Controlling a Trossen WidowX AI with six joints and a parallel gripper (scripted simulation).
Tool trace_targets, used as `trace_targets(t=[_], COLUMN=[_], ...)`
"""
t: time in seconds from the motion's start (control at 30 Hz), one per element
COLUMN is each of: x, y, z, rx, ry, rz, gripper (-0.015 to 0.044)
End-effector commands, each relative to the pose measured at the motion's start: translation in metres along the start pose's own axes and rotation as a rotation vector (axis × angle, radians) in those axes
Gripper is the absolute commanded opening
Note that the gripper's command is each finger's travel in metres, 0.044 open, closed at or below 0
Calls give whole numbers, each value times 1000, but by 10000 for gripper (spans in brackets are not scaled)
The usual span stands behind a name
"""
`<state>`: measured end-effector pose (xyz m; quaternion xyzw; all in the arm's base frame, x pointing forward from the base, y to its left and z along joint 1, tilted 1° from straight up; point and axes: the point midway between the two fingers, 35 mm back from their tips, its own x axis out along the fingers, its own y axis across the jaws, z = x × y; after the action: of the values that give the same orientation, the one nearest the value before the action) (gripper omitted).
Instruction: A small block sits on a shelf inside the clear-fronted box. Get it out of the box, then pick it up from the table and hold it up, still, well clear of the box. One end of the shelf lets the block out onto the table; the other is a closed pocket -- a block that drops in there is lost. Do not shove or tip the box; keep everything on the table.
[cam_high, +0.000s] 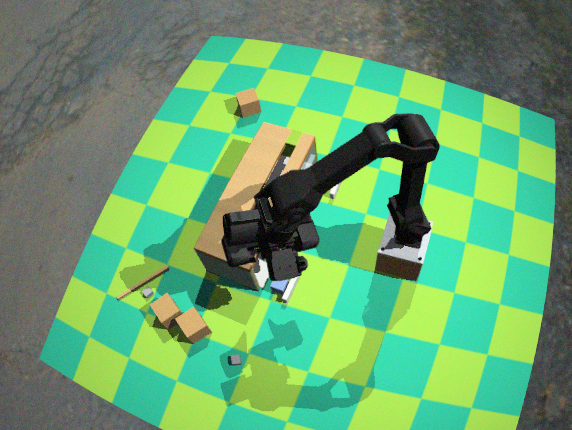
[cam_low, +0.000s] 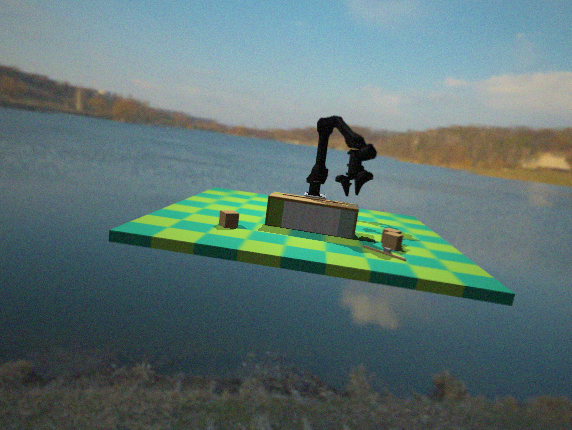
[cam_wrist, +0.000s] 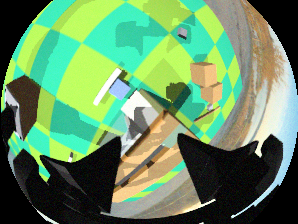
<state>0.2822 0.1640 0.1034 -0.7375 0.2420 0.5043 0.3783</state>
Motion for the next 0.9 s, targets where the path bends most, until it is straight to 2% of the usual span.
trace_targets(t=[0.0, 0.63, 0.87], x=[-4, -1, 83], y=[5, 5, 29], z=[10, 11, 32], rx=[-850, -850, -850], ry=[96, 96, 96], rz=[3, 3, 3], gripper=[285, 285, 285])
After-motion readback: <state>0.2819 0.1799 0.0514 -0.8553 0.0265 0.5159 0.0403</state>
